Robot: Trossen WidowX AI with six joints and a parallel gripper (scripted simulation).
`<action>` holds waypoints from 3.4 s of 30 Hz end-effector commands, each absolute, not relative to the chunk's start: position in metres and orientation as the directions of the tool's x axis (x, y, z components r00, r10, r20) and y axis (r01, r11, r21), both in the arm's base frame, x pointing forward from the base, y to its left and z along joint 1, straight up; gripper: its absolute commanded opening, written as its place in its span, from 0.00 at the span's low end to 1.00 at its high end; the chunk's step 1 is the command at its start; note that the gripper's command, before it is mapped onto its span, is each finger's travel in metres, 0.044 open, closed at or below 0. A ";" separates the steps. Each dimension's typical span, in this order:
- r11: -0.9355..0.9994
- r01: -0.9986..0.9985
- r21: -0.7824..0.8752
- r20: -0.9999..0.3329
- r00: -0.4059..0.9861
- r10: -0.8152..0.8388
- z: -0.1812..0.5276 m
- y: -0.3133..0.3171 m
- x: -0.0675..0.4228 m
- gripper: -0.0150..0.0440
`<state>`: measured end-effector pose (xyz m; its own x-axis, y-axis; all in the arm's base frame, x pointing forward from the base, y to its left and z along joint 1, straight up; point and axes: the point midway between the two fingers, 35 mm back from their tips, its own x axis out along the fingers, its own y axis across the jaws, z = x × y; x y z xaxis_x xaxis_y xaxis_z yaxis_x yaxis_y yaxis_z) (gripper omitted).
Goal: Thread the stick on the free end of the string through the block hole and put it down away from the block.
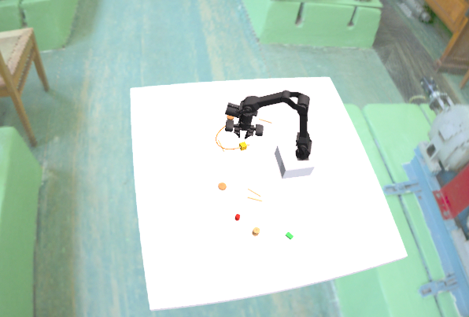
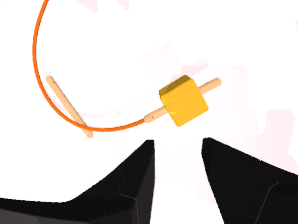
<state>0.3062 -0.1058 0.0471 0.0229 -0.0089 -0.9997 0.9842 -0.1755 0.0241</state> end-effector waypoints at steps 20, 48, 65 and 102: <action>0.997 0.073 -0.011 -1.000 0.025 -0.013 0.046 -0.115 0.271 0.46; 0.947 -0.320 -0.021 -1.000 0.024 -0.014 0.045 -0.117 0.266 0.46; 0.947 -0.320 -0.021 -1.000 0.024 -0.014 0.025 -0.118 0.268 0.46; 0.947 -0.320 -0.020 -1.000 0.024 -0.013 -0.035 -0.118 0.267 0.46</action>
